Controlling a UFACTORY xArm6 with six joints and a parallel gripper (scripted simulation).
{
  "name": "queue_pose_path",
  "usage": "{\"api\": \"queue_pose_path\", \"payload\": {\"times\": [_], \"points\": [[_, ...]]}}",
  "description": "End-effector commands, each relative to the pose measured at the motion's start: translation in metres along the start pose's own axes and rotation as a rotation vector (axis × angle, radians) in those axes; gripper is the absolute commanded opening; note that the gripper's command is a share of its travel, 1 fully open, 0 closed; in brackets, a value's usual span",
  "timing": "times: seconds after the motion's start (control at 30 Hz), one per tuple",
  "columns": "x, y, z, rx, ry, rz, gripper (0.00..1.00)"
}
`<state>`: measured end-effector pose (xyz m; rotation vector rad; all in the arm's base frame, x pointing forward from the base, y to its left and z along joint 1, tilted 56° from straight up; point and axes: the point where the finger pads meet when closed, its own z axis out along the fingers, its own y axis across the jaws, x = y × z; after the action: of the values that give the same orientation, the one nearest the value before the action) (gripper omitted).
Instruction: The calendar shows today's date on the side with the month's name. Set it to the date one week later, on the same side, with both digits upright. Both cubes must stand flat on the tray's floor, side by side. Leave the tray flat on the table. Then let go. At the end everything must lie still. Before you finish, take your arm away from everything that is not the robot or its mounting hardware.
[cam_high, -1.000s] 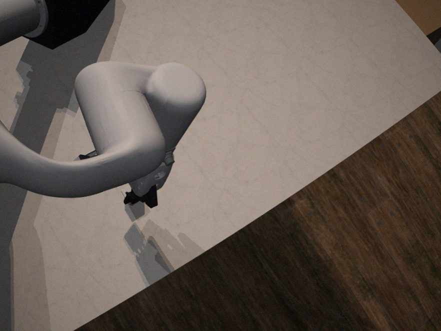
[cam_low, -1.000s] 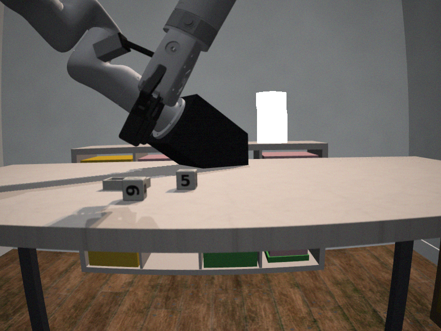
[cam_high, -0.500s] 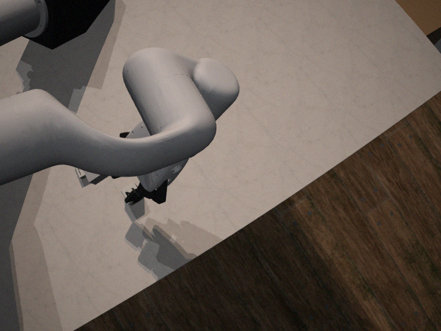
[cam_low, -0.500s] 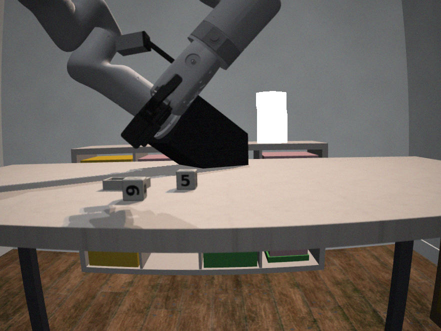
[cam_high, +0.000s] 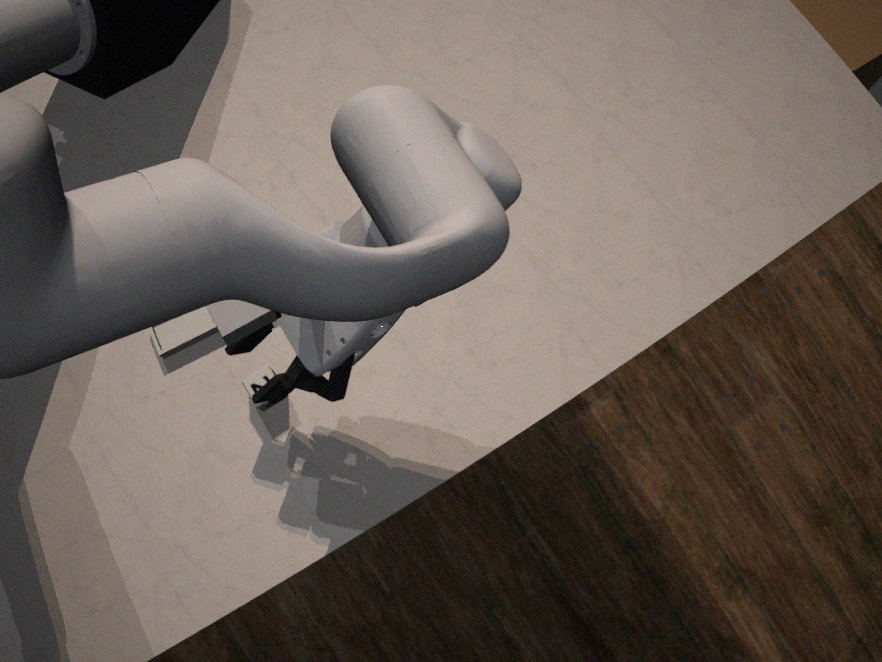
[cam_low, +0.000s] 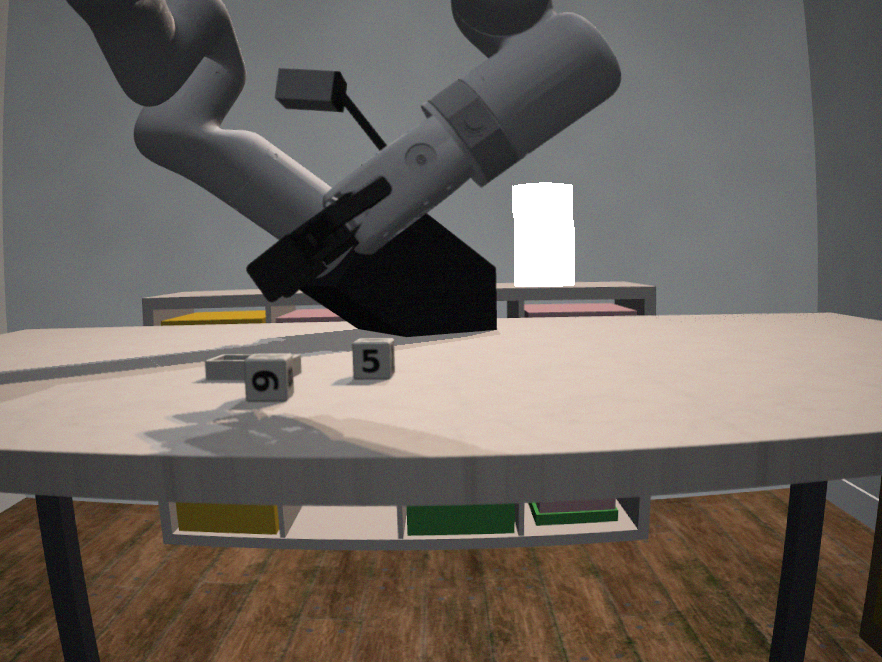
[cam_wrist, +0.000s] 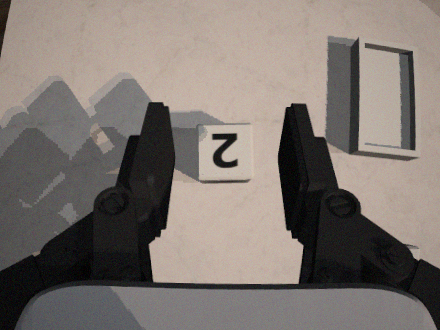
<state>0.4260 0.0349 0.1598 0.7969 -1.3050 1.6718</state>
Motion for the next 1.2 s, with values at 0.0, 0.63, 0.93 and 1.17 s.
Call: {"api": "queue_pose_path", "payload": {"times": [0.0, 0.63, 0.93, 1.17], "points": [[0.001, -0.001, -0.001, -0.001, 0.002, 0.004, 0.49], [-0.001, -0.001, 0.000, -0.001, 0.002, 0.004, 0.49], [-0.009, -0.001, 0.006, -0.001, 0.002, 0.004, 0.49], [-0.015, -0.001, 0.010, -0.001, 0.002, 0.004, 0.49]]}}
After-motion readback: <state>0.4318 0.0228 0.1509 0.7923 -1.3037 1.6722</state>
